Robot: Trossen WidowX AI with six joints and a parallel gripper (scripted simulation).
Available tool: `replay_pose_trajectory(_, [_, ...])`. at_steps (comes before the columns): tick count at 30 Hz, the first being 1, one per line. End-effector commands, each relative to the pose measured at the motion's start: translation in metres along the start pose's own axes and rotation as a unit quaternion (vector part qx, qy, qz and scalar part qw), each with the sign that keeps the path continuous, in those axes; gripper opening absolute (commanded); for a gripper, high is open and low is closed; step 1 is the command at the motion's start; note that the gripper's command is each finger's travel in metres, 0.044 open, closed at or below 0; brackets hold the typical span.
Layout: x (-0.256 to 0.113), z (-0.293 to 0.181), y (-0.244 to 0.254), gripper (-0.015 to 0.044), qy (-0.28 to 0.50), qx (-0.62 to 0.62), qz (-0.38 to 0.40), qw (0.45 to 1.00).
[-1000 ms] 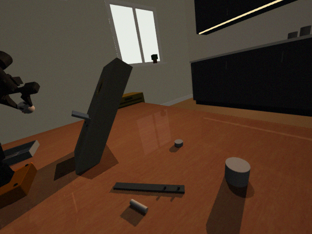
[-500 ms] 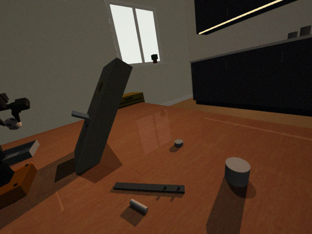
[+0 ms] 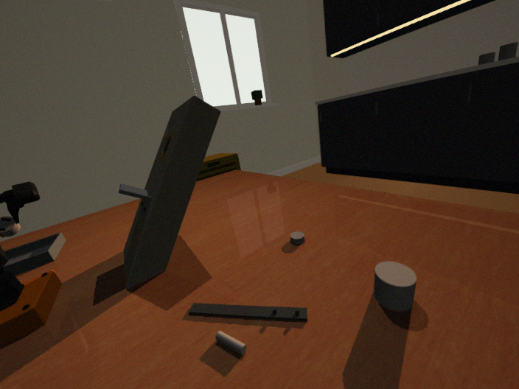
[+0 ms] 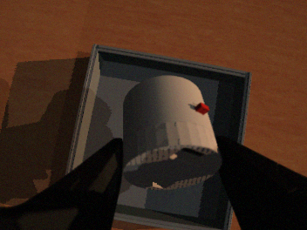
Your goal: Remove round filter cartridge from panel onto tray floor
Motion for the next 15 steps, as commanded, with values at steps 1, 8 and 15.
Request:
replay_pose_trajectory(1, [0.012,-0.006,0.001,0.0,-0.001,0.001,-0.001,1.0])
replay_pose_trajectory(8, [0.04,-0.022,0.002,0.0,-0.001,0.001,-0.001,1.0])
replay_pose_trajectory(15, [0.058,-0.036,0.003,0.0,-0.001,0.001,-0.001,1.0])
Point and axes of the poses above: the point midway between the two fingers, 35 mm back from their tips, its own x axis out along the fingers, its own y axis across the jaws, z = x × y, the point moved 7 cm from there along -x, back along the fingers, and after that the axes turned 3 degrees about -x, right-handed, at the moved point
